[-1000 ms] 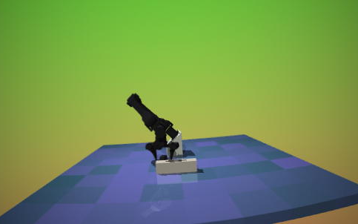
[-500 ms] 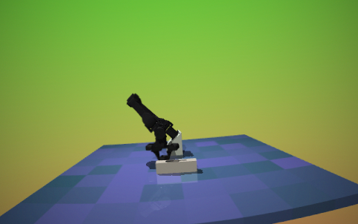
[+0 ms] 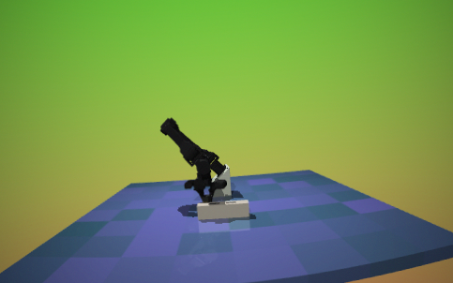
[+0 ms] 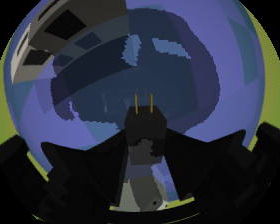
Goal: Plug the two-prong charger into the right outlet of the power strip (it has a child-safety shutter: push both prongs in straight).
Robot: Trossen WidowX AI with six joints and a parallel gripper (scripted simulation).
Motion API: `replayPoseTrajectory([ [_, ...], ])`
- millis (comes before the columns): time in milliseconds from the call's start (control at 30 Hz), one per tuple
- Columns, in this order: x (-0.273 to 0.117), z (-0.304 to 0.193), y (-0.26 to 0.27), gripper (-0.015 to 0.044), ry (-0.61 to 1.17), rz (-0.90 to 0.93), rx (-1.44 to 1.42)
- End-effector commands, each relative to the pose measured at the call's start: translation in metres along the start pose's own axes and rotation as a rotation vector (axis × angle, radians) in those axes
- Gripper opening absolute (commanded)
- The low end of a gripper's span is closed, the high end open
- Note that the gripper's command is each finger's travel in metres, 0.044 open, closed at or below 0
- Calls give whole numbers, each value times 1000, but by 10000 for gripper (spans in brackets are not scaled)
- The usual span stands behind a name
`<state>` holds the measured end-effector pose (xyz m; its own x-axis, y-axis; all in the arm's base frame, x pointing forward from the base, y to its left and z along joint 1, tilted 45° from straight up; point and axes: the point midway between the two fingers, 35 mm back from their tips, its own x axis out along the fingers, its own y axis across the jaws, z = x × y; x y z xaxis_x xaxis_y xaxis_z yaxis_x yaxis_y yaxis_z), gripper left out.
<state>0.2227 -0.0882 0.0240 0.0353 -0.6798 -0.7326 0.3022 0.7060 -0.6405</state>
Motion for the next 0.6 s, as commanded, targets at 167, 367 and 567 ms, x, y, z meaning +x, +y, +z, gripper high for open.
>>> replayPoseTrajectory([
  [167, -31, -1, 2, 0, -6, 5, 3],
  [367, -47, -6, 3, 0, -5, 1, 0],
  [567, -48, -6, 5, 0, -6, 0, -10],
])
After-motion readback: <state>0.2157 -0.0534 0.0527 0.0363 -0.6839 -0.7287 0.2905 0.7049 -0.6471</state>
